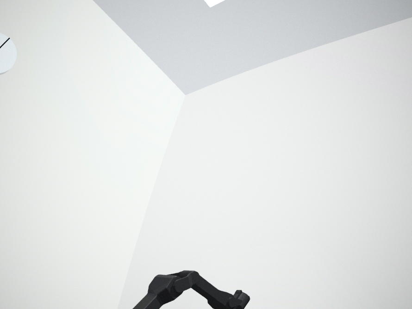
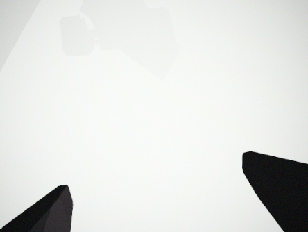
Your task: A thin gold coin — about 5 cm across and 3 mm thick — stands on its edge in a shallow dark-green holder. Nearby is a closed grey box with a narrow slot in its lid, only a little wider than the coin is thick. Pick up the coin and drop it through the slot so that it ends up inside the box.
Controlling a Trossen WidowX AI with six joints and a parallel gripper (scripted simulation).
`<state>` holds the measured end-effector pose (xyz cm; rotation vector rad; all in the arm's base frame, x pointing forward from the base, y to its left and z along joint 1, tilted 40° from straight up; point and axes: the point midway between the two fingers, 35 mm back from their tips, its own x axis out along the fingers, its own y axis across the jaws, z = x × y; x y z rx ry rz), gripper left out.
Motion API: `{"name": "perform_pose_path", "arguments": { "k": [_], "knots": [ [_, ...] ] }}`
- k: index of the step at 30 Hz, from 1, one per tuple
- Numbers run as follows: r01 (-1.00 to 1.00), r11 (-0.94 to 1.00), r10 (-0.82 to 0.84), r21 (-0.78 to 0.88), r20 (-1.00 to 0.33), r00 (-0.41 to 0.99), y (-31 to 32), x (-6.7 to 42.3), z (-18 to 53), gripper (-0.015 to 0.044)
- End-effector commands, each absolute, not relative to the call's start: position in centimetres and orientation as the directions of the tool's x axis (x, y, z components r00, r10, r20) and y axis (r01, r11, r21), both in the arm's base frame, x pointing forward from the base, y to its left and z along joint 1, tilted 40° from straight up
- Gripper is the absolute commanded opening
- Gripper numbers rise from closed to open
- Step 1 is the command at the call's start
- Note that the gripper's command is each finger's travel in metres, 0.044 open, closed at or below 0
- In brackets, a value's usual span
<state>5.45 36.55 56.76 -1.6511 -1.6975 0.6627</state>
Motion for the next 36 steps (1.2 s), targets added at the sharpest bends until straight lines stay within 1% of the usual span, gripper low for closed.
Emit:
{"name": "perform_pose_path", "arguments": {
  "k": [1,5,9,18,26,30,34,36],
  "knots": [
    [0.652,0.068,0.993,-0.755,0.112,0.027,36.6,5.5,56.7,0.0374],
    [0.63,0.003,0.995,-0.777,0.063,0.073,36.9,7.8,55.0,0.0269],
    [0.572,-0.135,0.984,-0.809,-0.042,0.173,37.5,12.8,51.5,0.0164],
    [0.332,-0.442,0.856,-0.833,-0.281,0.435,34.0,25.3,43.3,0.0161],
    [0.007,-0.611,0.655,-0.792,-0.5,0.566,26.9,35.1,35.0,0.0161],
    [-0.172,-0.638,0.544,-0.75,-0.598,0.588,22.1,38.6,31.0,0.0161],
    [-0.281,-0.644,0.442,-0.711,-0.646,0.623,19.0,39.7,29.1,0.0161],
    [-0.347,-0.636,0.407,-0.689,-0.682,0.608,17.1,40.6,27.5,0.0161]
  ]
}}
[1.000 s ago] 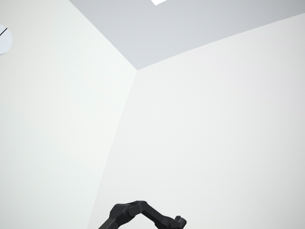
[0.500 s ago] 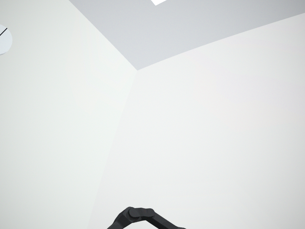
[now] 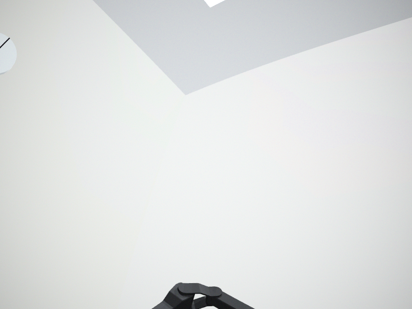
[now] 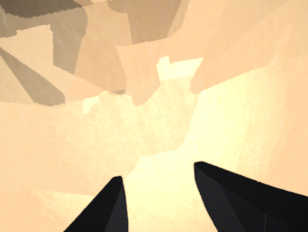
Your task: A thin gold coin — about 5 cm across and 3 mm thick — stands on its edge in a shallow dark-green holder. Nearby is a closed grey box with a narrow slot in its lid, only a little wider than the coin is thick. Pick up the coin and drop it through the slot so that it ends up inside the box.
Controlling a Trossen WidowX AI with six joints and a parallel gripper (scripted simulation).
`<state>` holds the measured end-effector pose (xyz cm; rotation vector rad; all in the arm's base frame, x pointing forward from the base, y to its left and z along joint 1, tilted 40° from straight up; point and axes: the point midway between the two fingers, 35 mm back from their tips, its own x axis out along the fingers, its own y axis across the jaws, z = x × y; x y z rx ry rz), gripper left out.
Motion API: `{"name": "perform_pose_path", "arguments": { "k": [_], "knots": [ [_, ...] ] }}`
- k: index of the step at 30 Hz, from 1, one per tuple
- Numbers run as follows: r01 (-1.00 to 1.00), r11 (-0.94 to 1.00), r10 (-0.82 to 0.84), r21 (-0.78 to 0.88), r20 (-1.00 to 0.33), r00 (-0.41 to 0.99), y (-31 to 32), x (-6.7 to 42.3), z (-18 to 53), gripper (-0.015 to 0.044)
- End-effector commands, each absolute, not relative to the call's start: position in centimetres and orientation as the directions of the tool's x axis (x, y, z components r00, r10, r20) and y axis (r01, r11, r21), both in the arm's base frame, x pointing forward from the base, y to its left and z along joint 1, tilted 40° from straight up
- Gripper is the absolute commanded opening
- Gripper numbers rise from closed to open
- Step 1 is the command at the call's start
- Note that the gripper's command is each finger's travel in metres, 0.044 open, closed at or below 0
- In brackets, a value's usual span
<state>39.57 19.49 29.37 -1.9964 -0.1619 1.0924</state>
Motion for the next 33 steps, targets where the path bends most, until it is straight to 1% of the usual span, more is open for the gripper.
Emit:
{"name": "perform_pose_path", "arguments": {
  "k": [1,5,9,16,20,24,29,33],
  "knots": [
    [-0.38,-0.63,0.39,-0.677,-0.699,0.6,16.1,41.0,26.7,0.0161],
    [-0.512,-0.59,0.328,-0.624,-0.765,0.554,11.8,42.2,23.4,0.0161],
    [-0.676,-0.502,0.264,-0.54,-0.84,0.475,5.8,42.6,19.2,0.0161],
    [-0.895,-0.255,0.219,-0.367,-0.923,0.316,-4.6,40.4,12.4,0.0161],
    [-0.965,-0.064,0.226,-0.254,-0.946,0.234,-10.3,37.5,8.9,0.0161],
    [-0.984,0.066,0.265,-0.166,-0.948,0.177,-13.4,34.8,6.6,0.0161],
    [-0.949,0.313,0.407,0.032,-0.907,0.104,-18.0,28.4,2.9,0.0161],
    [-0.853,0.483,0.542,0.197,-0.833,0.115,-20.1,22.9,0.7,0.0161]
  ]
}}
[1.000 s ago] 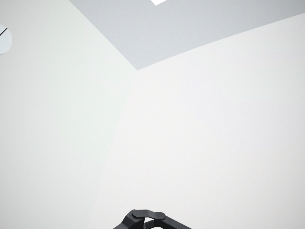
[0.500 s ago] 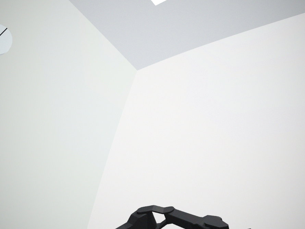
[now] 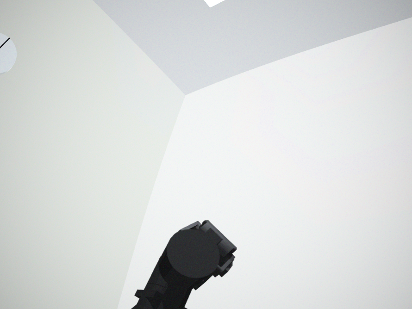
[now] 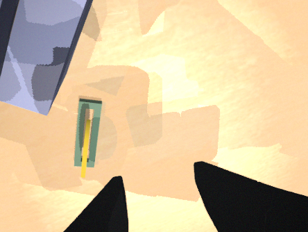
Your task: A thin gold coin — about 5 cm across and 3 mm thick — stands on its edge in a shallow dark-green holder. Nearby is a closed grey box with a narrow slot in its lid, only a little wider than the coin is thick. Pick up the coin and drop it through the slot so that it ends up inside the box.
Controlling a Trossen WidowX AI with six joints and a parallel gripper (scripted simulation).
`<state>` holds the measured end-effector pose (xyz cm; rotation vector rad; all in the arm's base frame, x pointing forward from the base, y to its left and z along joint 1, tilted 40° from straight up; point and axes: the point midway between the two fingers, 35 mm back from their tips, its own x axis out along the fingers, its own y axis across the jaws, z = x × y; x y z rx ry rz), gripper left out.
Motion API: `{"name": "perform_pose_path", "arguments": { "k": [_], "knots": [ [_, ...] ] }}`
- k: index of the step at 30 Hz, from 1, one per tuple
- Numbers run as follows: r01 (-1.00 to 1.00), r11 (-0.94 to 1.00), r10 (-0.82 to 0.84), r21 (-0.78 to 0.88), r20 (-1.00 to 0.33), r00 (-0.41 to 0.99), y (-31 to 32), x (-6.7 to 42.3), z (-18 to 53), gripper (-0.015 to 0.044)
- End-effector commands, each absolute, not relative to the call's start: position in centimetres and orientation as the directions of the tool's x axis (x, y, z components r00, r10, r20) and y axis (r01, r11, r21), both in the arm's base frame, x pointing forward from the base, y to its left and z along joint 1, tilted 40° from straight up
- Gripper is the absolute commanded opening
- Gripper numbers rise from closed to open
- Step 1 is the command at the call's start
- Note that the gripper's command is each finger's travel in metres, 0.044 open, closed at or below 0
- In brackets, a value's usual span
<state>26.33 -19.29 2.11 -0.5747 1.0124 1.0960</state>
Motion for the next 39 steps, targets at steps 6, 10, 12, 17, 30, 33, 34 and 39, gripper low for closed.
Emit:
{"name": "perform_pose_path", "arguments": {
  "k": [6,10,12,17,30,33,34,39],
  "knots": [
    [-0.771,0.563,0.618,0.296,-0.771,0.155,-20.7,20.2,-0.1,0.0161],
    [-0.771,0.563,0.618,0.296,-0.771,0.156,-20.3,20.4,-0.8,0.0161],
    [-0.772,0.563,0.618,0.296,-0.77,0.156,-19.0,20.7,-2.3,0.0161],
    [-0.772,0.563,0.619,0.296,-0.77,0.156,-18.5,20.8,-2.9,0.0161],
    [-0.772,0.563,0.619,0.295,-0.77,0.157,-17.0,21.5,-4.7,0.0161],
    [-0.772,0.563,0.619,0.295,-0.77,0.157,-16.7,21.6,-5.1,0.0161],
    [-0.772,0.563,0.619,0.295,-0.77,0.157,-16.6,21.7,-5.2,0.0161],
    [-0.772,0.563,0.619,0.295,-0.77,0.157,-16.1,21.8,-5.9,0.0161]
  ]
}}
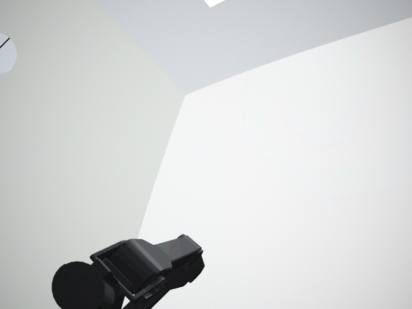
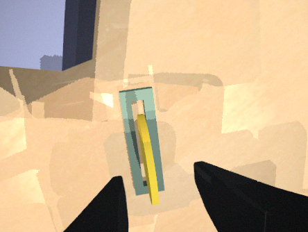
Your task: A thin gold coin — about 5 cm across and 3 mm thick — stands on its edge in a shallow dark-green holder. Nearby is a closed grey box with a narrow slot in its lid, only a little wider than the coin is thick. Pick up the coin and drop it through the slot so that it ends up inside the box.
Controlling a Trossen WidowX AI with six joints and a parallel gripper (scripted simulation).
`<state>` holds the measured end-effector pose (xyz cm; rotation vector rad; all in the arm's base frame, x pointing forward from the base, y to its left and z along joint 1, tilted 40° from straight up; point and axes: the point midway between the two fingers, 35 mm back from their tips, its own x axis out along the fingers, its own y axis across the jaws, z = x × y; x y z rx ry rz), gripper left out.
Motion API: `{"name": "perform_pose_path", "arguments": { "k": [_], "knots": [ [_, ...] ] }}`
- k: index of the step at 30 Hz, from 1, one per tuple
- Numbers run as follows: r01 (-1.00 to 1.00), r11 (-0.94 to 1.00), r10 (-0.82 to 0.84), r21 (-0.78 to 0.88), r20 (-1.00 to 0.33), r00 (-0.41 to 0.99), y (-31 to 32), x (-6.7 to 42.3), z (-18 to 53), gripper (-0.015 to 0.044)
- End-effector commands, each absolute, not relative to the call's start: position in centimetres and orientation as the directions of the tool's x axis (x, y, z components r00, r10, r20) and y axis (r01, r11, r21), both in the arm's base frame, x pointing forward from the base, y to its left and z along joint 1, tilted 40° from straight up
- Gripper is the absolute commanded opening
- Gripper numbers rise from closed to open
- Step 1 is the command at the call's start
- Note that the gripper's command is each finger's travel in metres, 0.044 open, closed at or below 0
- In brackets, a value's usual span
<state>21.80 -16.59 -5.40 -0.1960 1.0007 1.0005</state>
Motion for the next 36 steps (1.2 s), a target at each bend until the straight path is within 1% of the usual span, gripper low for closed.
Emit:
{"name": "perform_pose_path", "arguments": {
  "k": [1,20,26,36],
  "knots": [
    [-0.772,0.563,0.619,0.295,-0.77,0.157,-16.0,21.8,-6.0,0.0161],
    [-0.772,0.562,0.62,0.296,-0.769,0.157,-14.2,22.2,-8.0,0.0161],
    [-0.772,0.562,0.62,0.296,-0.769,0.157,-14.2,22.2,-8.0,0.0003],
    [-0.772,0.563,0.62,0.296,-0.769,0.157,-14.3,22.2,-7.9,0.0]
  ]
}}
